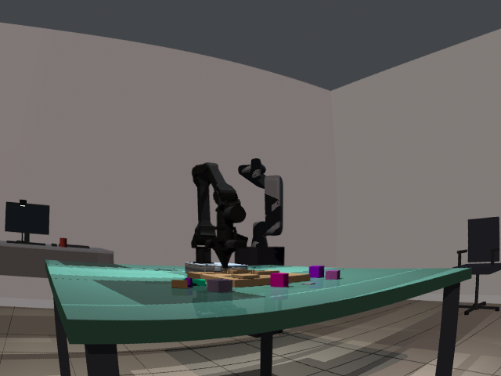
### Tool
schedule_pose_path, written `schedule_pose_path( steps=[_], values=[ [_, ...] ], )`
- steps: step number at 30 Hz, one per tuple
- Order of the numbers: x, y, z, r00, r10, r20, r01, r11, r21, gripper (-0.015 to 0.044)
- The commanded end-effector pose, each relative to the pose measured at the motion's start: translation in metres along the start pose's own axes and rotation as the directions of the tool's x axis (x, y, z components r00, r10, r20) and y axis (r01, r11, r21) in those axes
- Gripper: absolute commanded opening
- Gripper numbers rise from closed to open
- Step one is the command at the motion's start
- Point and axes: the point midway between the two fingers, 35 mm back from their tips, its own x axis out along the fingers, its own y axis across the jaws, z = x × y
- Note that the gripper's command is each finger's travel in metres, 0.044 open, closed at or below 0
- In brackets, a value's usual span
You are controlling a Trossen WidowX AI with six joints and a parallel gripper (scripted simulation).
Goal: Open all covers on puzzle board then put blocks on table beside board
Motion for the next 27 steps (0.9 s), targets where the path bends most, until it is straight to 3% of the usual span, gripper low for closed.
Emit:
schedule_pose_path(
  steps=[1, 27],
  values=[
    [0.004, 0.0, 0.0, 1.0, 0.001, 0.002, -0.001, 1.0, -0.005, 0.0],
    [0.012, -0.001, 0.015, 1.0, 0.001, 0.003, -0.001, 1.0, -0.005, 0.0]
  ],
)
